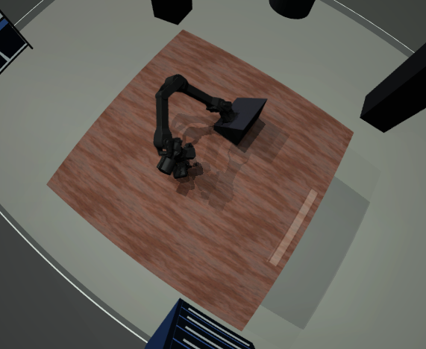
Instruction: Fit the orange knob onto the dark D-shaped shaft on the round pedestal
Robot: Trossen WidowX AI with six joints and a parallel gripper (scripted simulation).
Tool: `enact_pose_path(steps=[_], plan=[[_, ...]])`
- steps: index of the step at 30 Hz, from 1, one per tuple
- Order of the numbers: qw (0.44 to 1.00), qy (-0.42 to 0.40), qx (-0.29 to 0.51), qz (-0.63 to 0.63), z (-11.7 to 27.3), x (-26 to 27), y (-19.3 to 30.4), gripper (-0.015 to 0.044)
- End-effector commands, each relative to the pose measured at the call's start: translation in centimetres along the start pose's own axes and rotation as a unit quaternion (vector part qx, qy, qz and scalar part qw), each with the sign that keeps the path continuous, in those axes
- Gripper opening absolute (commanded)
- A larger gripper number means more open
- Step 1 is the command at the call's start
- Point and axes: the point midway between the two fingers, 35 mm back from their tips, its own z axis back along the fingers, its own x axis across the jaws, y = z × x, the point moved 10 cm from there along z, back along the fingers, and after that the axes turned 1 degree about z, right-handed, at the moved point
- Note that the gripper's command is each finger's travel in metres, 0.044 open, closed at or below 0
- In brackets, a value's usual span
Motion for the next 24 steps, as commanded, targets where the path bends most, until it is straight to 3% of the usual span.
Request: enact_pose_path(steps=[1, 12, 18, 24], plan=[[1.0, 0.001, 0.003, 0.001, -0.03, 0.0, 0.04, 0.0], [1.0, 0.001, 0.003, 0.006, 0.44, 0.08, 0.09, 0.0], [0.995, 0.001, 0.003, 0.101, 0.5, -0.05, 0.13, 0.0], [0.994, 0.001, 0.003, 0.106, 0.33, -0.11, 0.02, 0.0]])
